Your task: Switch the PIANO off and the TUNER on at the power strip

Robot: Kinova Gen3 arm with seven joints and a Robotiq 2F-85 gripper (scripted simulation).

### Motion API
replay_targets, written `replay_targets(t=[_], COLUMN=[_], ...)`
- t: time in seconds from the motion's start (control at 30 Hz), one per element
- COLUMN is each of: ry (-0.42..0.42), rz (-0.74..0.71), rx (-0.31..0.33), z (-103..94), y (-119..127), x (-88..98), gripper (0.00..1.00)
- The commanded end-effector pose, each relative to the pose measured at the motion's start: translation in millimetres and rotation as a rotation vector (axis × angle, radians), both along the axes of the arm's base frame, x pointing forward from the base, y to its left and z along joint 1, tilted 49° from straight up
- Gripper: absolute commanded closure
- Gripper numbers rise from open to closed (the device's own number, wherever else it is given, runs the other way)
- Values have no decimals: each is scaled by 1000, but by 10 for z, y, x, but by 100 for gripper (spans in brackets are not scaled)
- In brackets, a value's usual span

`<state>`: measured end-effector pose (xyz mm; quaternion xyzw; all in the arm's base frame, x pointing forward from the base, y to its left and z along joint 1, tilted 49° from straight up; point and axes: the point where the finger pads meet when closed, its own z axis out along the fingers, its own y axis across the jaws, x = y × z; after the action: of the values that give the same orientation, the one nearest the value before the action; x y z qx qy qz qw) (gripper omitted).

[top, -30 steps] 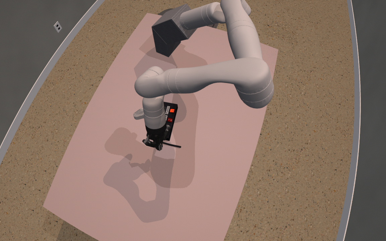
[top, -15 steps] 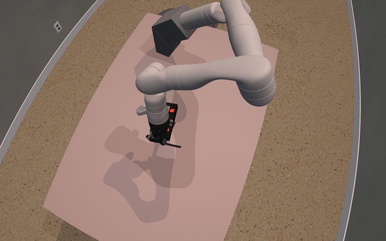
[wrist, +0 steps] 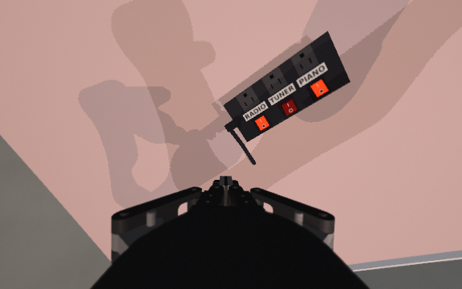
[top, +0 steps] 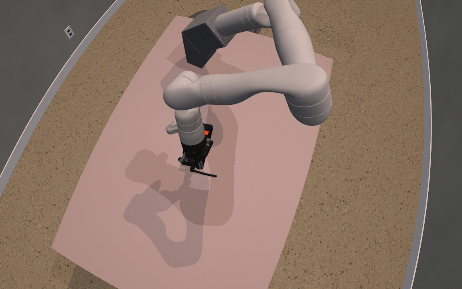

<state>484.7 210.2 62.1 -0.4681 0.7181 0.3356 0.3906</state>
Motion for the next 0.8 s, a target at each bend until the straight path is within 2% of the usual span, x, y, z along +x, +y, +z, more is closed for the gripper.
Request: replay_targets(t=[0.0, 0.07, 0.1, 0.47, 0.5, 0.6, 0.77], ry=[1, 1, 11, 21, 30, 30, 46], rz=[-1, -1, 10, 20, 30, 30, 47], rx=[1, 1, 5, 8, 11, 11, 16], z=[22, 22, 40, 58, 75, 75, 105], y=[-19, -19, -24, -30, -35, -35, -45], x=[-9, -9, -76, -139, -198, -198, -303], gripper=[100, 100, 100, 100, 100, 100, 100])
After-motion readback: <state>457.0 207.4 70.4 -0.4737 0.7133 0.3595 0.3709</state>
